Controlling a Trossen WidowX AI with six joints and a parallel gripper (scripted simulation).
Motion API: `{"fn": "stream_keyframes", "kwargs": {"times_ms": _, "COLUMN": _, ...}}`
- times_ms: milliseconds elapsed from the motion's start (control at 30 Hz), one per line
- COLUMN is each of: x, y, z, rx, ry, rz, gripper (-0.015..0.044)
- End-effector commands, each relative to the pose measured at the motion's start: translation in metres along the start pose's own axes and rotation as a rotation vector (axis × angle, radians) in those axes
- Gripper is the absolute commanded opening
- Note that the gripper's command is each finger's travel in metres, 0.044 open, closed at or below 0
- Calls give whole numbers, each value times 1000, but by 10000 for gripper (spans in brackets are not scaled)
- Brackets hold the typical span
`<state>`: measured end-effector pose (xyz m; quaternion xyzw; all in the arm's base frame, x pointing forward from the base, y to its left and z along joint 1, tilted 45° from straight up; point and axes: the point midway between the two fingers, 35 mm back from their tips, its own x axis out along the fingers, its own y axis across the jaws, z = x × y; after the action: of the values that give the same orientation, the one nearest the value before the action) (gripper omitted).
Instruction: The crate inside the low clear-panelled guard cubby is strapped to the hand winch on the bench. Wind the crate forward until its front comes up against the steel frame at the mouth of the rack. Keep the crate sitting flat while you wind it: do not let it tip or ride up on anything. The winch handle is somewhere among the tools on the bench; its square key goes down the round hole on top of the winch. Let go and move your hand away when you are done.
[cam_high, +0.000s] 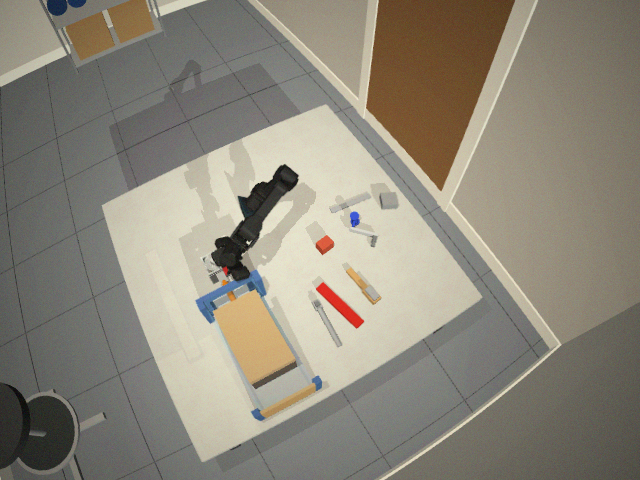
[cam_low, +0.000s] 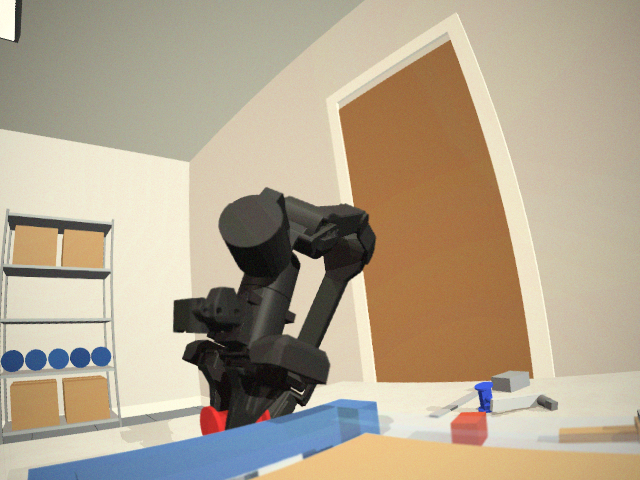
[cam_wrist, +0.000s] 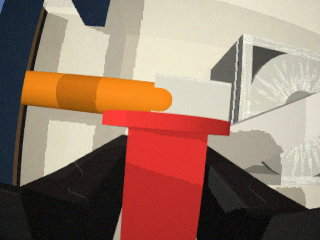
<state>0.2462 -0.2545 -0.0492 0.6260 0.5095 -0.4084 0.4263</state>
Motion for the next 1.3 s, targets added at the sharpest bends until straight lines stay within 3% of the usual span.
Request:
{"fn": "stream_keyframes", "kwargs": {"times_ms": 0, "x": -1, "y": -4, "z": -10, "rx": 2, "ry": 20, "rz": -8, "gripper": 0}}
{"fn": "stream_keyframes", "kwargs": {"times_ms": 1267, "x": -14, "y": -31, "z": -36, "rx": 3, "ry": 22, "rz": -10, "gripper": 0}}
